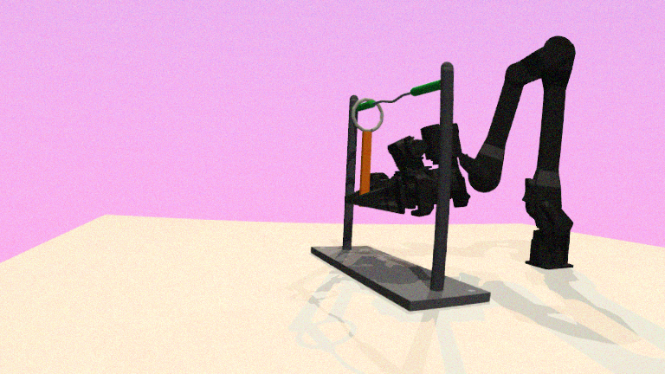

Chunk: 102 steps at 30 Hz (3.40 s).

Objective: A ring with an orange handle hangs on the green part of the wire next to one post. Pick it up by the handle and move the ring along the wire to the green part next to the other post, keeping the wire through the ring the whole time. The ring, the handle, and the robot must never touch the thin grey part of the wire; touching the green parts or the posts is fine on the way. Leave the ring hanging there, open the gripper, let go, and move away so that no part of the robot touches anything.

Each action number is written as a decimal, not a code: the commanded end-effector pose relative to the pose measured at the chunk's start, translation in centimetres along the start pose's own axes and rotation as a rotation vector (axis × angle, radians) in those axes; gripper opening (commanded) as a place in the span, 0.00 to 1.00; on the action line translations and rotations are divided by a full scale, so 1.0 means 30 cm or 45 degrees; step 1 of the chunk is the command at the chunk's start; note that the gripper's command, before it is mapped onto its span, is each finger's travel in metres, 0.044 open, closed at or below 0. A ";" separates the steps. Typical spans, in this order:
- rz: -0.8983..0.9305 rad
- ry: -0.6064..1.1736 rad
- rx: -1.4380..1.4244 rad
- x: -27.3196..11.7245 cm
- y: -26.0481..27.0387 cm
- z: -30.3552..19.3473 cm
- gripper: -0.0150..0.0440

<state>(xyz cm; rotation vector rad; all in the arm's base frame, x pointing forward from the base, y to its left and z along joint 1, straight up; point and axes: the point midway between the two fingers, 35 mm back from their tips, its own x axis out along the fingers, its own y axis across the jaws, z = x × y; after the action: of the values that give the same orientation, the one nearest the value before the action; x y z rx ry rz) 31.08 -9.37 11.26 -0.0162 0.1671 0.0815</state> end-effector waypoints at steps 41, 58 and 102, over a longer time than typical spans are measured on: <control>0.000 -0.006 -0.003 0.009 0.000 0.010 0.00; -0.003 -0.008 -0.004 0.001 0.004 0.059 0.00; 0.006 0.109 -0.010 -0.035 0.091 0.058 0.00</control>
<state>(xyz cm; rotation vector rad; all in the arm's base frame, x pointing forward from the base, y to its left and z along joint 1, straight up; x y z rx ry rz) 30.18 -6.98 13.12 -0.0200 0.2497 0.0841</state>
